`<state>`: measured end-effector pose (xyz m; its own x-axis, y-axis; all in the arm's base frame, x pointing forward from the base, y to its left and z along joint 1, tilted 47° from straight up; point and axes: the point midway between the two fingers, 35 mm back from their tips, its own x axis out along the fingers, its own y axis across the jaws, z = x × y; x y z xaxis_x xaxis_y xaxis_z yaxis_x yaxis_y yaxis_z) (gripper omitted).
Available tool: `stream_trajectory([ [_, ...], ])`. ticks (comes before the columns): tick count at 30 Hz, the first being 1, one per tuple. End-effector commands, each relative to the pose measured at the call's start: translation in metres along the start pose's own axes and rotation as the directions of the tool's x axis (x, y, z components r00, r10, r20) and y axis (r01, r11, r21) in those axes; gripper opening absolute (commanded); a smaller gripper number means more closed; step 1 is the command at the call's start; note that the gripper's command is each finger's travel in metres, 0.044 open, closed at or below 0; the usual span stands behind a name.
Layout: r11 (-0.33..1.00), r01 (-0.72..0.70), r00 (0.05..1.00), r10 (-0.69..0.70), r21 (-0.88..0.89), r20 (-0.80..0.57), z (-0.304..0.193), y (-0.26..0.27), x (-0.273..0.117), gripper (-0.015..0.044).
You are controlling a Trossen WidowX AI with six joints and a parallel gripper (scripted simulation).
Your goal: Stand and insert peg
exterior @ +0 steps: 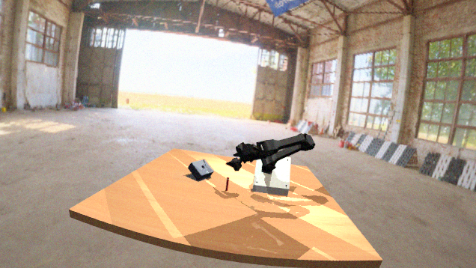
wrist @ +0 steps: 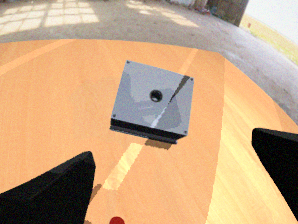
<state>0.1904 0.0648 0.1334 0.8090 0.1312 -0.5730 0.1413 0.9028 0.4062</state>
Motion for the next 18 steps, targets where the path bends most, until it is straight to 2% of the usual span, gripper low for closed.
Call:
stream_trajectory([
  [1,0.998,0.016,0.995,-0.022,-0.06,-0.1,-0.007,0.001,0.004,0.044],
  [9,0.988,0.017,0.94,-0.069,-0.155,-0.334,-0.023,0.0,0.011,0.044],
  [18,0.985,-0.041,0.811,-0.065,-0.168,-0.582,-0.037,0.003,0.016,0.044],
])
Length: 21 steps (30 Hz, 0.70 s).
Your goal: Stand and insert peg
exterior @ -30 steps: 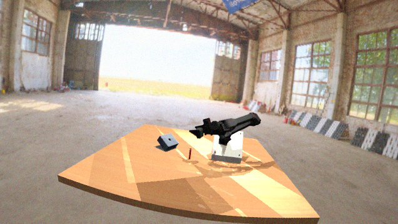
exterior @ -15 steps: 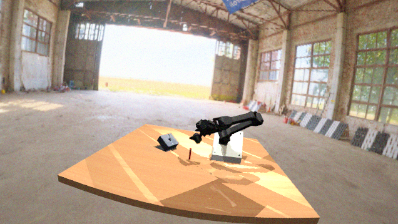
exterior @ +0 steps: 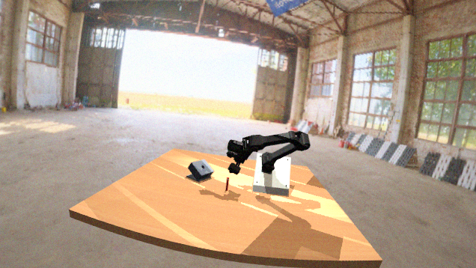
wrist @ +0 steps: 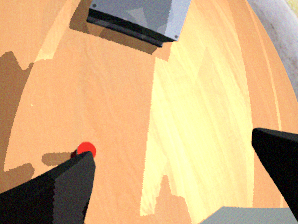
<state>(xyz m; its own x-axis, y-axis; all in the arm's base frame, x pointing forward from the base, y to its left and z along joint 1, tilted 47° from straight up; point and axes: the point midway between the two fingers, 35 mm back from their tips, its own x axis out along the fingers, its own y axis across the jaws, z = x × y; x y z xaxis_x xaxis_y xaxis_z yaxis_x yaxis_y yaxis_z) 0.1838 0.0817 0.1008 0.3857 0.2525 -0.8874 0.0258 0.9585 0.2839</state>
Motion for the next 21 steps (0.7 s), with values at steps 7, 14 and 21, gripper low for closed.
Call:
stream_trajectory([
  [7,0.992,-0.129,0.953,0.129,0.018,-0.273,-0.004,0.009,0.007,0.044],
  [14,0.957,-0.267,0.866,0.289,0.11,-0.408,0.003,0.017,0.01,0.044],
  [21,0.879,-0.406,0.755,0.476,0.248,-0.45,0.021,0.022,0.011,0.044],
])
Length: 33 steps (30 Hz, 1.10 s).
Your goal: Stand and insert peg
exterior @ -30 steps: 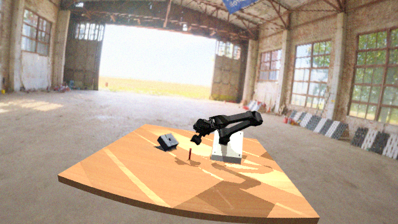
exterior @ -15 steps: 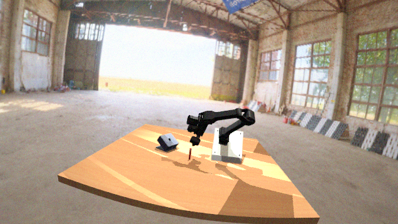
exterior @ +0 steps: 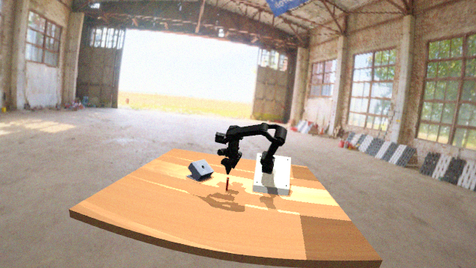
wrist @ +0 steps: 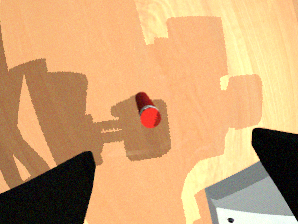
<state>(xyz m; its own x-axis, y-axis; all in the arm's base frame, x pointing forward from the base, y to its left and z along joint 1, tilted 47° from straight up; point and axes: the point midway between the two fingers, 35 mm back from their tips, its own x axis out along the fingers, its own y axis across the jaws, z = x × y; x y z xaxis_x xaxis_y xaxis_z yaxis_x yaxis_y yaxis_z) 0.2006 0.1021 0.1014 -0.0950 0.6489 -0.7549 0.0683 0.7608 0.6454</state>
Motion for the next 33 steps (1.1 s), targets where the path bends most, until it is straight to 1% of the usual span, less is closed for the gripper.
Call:
stream_trajectory([
  [1,0.995,-0.094,0.995,0.095,0.025,-0.026,0.008,0.004,-0.004,0.044],
  [10,0.995,-0.1,0.995,0.1,0.026,-0.027,0.009,0.004,-0.003,0.044],
  [16,0.995,-0.101,0.995,0.101,0.015,-0.027,0.008,0.006,0.014,0.044],
  [33,0.995,-0.097,0.995,0.097,0.013,-0.026,0.01,0.007,0.036,0.044],
])
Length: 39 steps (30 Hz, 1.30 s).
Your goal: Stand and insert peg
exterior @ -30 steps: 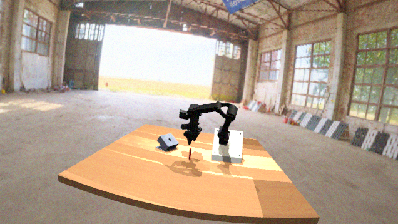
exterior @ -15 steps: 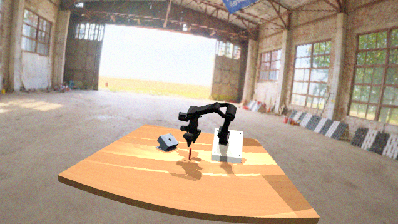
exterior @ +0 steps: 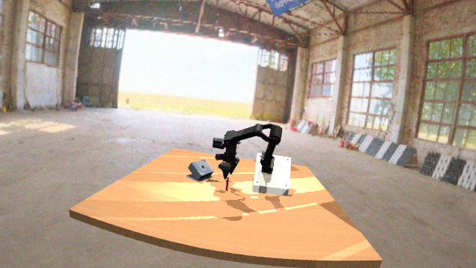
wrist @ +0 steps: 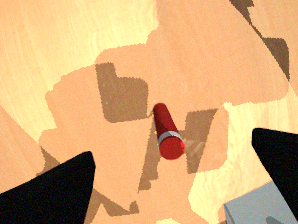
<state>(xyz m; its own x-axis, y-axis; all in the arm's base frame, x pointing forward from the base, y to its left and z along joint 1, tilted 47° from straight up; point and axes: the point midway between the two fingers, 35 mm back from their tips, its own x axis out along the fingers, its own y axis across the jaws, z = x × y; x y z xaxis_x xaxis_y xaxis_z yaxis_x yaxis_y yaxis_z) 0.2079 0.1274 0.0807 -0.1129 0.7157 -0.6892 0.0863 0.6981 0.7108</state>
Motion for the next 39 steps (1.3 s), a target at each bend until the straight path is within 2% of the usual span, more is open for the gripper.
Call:
stream_trajectory([
  [1,1.0,-0.005,1.0,0.005,0.004,-0.001,0.0,0.0,0.006,0.044],
  [27,1.0,-0.012,1.0,0.012,0.003,-0.002,-0.003,0.002,0.047,0.044],
  [39,1.0,-0.006,1.0,0.006,0.0,0.0,-0.002,0.002,0.044,0.0125],
])
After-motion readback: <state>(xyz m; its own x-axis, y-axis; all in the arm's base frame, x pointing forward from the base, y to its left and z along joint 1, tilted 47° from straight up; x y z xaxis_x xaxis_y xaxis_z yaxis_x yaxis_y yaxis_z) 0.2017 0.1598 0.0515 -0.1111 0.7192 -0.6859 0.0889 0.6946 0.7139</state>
